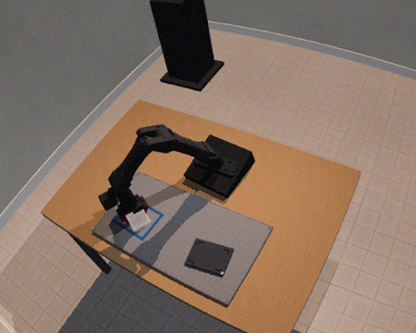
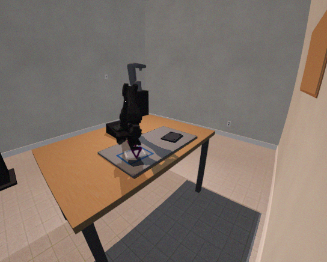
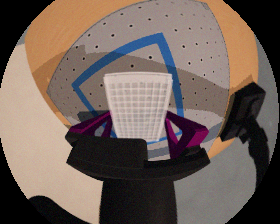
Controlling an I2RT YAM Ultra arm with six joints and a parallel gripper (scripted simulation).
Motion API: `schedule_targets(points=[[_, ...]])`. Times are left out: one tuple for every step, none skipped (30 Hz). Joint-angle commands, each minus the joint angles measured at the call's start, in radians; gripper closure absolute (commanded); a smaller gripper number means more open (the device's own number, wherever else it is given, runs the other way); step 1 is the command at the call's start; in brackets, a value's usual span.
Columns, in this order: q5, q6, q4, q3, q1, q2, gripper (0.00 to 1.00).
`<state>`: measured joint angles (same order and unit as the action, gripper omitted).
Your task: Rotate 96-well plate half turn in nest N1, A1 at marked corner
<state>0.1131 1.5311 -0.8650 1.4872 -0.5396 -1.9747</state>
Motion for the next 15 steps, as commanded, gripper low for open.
schedule_targets(points=[[-0.004,0.002,0.007,0.005,0.001,0.008,1.00],[-0.004,0.002,0.007,0.005,0.001,0.008,1.00],[-0.004,0.002,0.007,0.005,0.001,0.008,1.00],[-0.004,0.002,0.007,0.005,0.001,0.008,1.00],[-0.004,0.002,0.007,0.005,0.001,0.008,1.00],[-0.004,0.002,0.007,0.005,0.001,0.008,1.00],[-0.004,0.002,0.007,0.005,0.001,0.008,1.00],[-0.004,0.002,0.007,0.005,0.001,0.008,1.00],[-0.004,0.002,0.007,0.005,0.001,0.008,1.00],[-0.004,0.002,0.007,0.005,0.001,0.008,1.00],[-0.010,0.003,0.007,0.027,0.007,0.029,1.00],[-0.010,0.002,-0.016,0.030,0.005,0.032,1.00],[-0.010,0.001,-0.020,0.029,0.003,0.037,1.00],[-0.010,-0.001,-0.025,0.031,0.001,0.040,1.00],[-0.010,-0.002,-0.030,0.033,-0.001,0.043,1.00]])
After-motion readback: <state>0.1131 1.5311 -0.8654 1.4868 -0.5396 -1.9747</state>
